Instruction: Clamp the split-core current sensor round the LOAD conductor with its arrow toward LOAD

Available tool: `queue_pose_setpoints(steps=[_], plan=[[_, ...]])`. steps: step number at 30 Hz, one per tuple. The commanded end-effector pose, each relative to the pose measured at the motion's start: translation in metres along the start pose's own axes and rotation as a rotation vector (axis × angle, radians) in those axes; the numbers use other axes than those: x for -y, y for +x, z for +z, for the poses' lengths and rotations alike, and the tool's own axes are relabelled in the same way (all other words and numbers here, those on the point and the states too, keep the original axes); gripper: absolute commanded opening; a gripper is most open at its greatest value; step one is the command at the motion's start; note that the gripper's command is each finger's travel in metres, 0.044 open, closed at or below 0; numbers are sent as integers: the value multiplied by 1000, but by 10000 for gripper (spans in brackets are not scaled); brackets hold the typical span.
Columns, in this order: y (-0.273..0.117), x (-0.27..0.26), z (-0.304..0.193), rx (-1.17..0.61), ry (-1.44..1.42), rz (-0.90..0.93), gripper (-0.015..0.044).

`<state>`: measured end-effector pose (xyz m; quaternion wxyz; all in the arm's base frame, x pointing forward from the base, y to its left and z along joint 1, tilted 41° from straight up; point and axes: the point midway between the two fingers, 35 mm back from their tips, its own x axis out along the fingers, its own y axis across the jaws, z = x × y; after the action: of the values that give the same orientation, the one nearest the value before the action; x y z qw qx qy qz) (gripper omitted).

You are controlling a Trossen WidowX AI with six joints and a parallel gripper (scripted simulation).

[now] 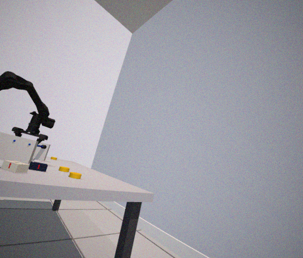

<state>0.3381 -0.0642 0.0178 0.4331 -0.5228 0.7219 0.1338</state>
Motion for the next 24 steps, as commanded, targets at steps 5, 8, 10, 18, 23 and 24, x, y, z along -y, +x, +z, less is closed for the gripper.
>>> queue_pose_setpoints(steps=[5,8,10,18,23,24], plan=[[14,-2,-1,-6,-7,1,440],[17,-2,-1,-6,-7,1,440],[12,0,0,-1,0,0,427],[12,0,0,-1,0,0,373],[12,0,0,-1,0,0,340],[12,0,0,-1,0,0,333]])
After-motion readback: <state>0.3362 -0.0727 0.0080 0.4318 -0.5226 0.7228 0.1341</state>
